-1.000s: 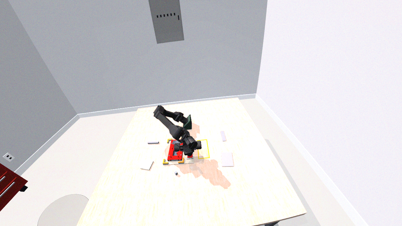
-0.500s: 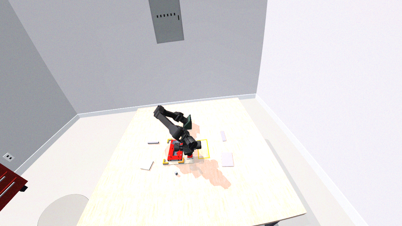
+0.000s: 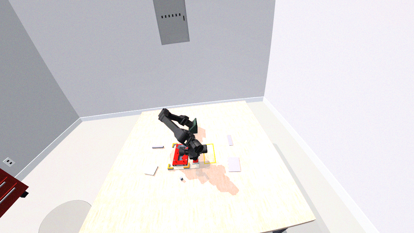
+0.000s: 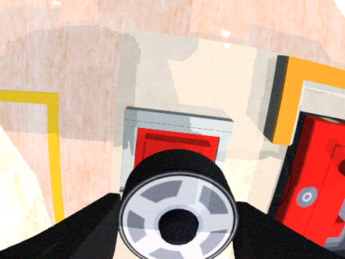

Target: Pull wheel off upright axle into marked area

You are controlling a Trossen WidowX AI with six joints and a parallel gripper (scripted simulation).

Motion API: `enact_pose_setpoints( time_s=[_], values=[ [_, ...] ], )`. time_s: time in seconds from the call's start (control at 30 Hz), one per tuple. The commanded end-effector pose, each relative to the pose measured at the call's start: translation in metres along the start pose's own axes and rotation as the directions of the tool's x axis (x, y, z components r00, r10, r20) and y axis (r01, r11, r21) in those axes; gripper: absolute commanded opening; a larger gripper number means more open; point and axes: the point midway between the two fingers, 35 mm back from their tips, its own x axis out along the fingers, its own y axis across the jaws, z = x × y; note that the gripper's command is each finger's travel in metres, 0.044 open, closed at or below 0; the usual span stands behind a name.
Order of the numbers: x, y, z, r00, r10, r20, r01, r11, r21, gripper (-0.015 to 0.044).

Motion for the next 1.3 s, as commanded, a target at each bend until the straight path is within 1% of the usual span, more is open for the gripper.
enact_pose_setpoints(
  time_s=[0.0, 1.27],
  values=[
    [-0.005, 0.002, 0.000, 1.000, 0.006, 0.006, -0.006, 1.000, -0.001, 0.0000],
    [-0.018, 0.002, 0.000, 1.000, 0.006, 0.009, -0.006, 1.000, -0.001, 0.0000]
  ],
)
